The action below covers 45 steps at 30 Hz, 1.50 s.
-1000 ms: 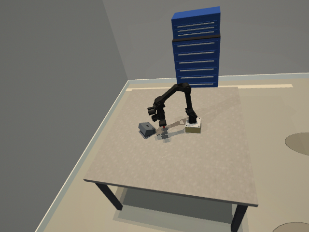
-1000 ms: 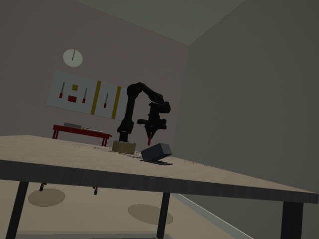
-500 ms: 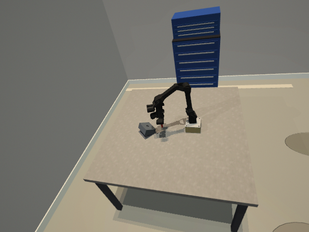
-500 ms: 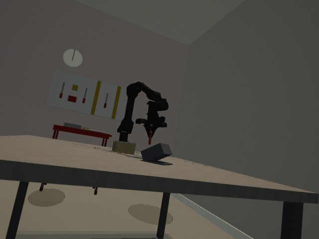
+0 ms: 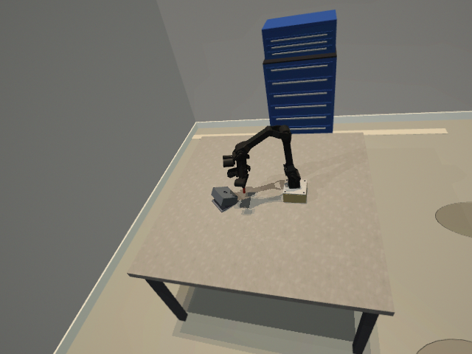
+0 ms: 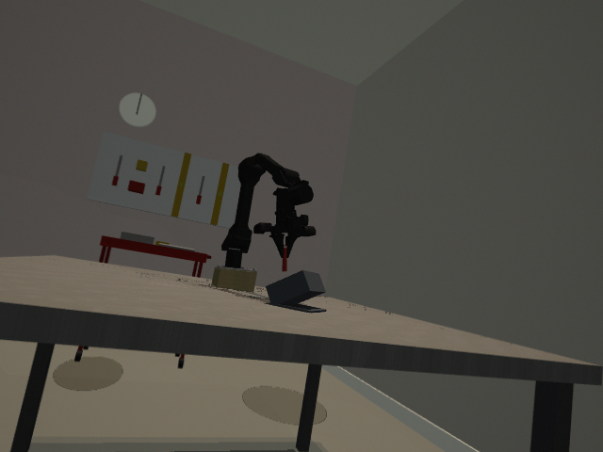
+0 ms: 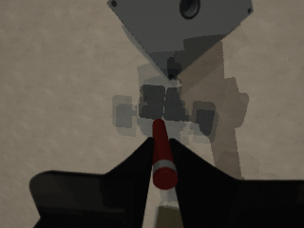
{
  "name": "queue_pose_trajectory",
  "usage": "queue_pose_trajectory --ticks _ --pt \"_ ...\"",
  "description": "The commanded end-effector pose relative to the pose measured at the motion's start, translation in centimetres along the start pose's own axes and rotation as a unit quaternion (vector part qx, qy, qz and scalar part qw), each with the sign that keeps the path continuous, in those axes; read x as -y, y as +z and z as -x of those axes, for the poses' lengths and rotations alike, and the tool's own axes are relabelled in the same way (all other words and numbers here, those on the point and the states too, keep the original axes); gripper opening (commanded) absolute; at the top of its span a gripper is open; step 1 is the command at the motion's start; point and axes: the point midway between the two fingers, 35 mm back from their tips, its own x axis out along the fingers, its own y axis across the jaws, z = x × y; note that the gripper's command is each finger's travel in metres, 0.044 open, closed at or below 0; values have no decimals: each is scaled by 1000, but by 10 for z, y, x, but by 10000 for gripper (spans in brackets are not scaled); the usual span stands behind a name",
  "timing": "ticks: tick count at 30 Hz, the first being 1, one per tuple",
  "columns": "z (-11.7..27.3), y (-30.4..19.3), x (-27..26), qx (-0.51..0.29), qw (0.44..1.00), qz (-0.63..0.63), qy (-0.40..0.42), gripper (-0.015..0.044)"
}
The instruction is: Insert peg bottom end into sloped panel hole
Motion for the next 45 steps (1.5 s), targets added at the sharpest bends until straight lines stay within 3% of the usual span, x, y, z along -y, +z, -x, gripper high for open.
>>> queue_pose_trajectory --ticks 1,45 --pt "4 6 1 10 1000 -16 12 0" --pt "33 57 40 88 972 -190 108 0"
